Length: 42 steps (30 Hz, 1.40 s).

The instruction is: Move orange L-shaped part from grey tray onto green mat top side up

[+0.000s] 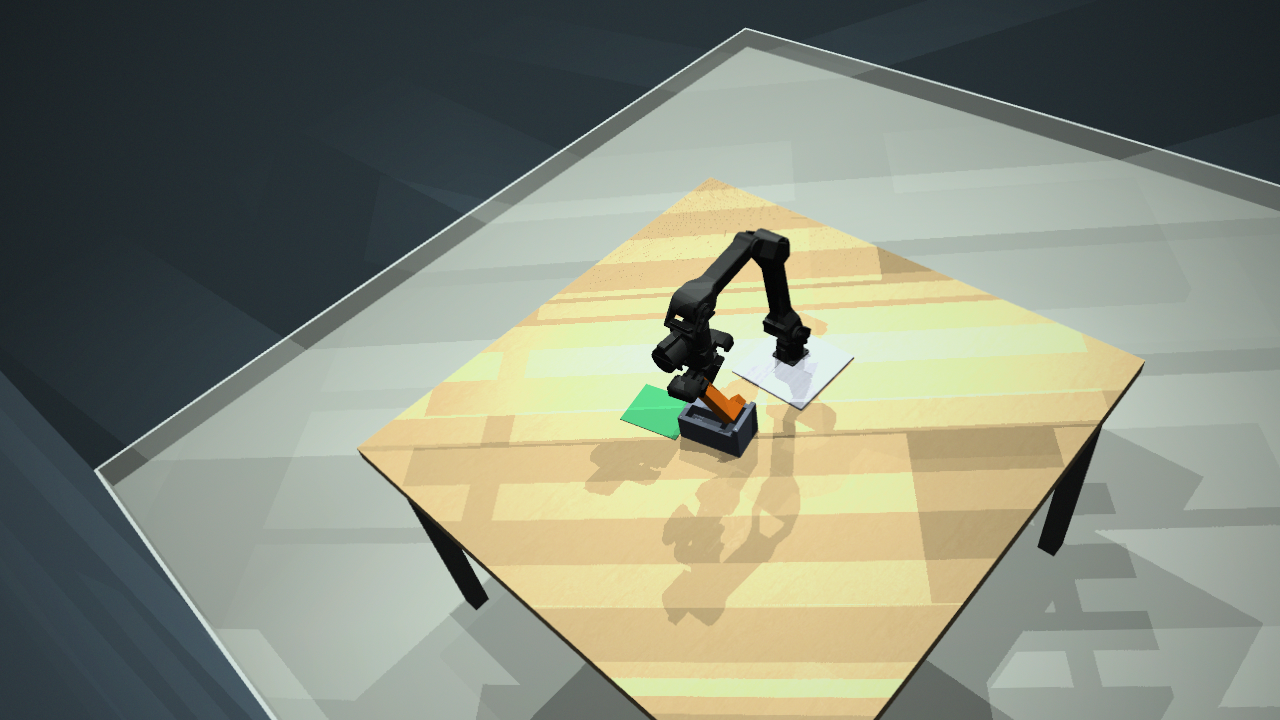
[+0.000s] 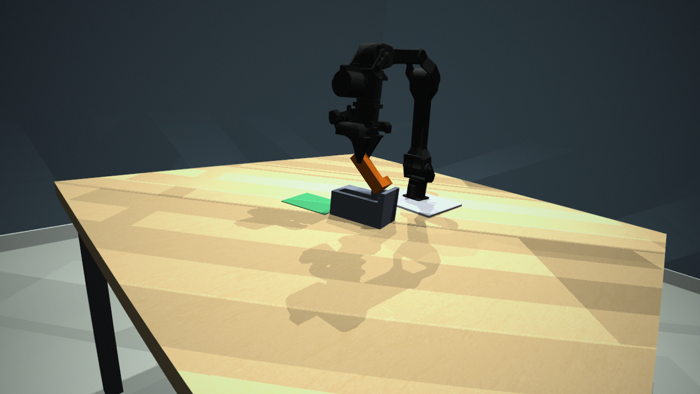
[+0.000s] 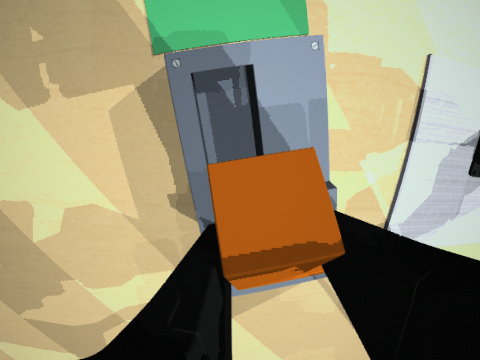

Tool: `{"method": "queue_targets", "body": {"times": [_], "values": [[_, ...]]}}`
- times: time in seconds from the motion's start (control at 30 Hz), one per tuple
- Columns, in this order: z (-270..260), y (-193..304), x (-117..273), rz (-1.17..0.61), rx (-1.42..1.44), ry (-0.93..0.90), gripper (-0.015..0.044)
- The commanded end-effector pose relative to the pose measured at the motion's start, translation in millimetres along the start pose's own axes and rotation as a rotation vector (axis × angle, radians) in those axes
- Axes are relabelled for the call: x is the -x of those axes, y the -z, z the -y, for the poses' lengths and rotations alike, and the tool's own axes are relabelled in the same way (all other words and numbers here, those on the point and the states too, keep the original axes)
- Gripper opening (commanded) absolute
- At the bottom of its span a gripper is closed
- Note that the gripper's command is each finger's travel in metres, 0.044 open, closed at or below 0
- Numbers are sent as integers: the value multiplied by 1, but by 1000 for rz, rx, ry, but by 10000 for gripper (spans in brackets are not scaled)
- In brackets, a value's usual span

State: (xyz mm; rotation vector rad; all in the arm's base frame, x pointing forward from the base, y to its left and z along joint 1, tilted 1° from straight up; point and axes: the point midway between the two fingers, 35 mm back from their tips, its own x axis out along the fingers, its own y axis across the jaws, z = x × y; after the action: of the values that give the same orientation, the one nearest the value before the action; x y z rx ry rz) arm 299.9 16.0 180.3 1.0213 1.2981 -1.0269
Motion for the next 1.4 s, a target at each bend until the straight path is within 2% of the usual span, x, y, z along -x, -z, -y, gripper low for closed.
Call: {"method": "queue_targets", "body": {"times": [0.0,0.43,1.37], "values": [[-2,0,9,-2,-4,-10,0],[-1,-7,12,-2,-4,-10,0],[12,-125,8,8,-4,-9,0]]}}
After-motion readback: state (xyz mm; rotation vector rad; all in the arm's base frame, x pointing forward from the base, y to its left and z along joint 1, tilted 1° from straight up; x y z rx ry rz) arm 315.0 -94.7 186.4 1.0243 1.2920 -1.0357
